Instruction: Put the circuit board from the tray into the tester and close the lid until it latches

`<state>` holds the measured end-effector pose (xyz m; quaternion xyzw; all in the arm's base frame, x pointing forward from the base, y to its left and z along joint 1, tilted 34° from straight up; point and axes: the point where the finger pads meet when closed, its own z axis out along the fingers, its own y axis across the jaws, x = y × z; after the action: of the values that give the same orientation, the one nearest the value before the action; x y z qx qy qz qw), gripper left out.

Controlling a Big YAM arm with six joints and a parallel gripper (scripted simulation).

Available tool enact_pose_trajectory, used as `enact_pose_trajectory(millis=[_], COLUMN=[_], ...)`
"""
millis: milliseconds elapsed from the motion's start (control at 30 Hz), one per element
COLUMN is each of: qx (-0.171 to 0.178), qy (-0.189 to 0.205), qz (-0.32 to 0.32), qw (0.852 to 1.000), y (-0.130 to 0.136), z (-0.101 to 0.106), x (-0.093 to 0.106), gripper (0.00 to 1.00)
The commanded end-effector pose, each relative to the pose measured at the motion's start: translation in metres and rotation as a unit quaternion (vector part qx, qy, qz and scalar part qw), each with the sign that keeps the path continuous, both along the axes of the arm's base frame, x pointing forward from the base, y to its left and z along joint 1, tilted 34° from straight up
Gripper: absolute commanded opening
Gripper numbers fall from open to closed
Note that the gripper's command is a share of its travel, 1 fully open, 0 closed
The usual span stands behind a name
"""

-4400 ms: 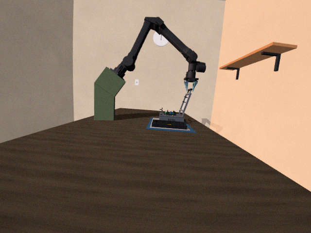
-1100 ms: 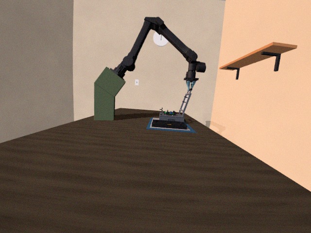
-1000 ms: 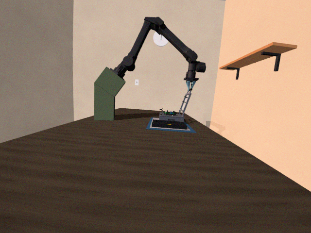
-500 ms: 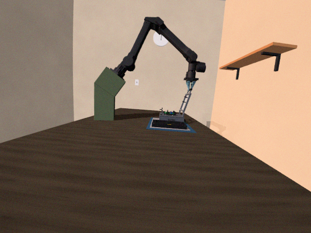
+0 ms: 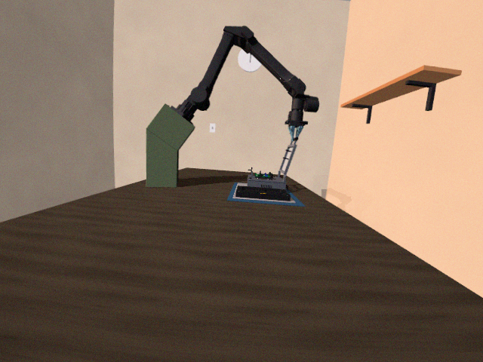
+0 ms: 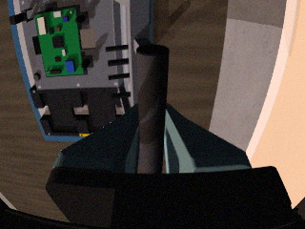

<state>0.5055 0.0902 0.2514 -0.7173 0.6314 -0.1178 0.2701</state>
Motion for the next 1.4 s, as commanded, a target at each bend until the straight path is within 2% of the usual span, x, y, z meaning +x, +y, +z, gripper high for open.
enact_pose_trajectory(millis=[0, 1367], qx=[0.003, 0.002], qy=[-0.008, -0.005], qz=[0.002, 0.003], qw=[1.0, 1.0], y=[0.004, 0.002], z=[0.011, -0.005], x=[-0.013, -0.044], gripper=[0.0, 0.0])
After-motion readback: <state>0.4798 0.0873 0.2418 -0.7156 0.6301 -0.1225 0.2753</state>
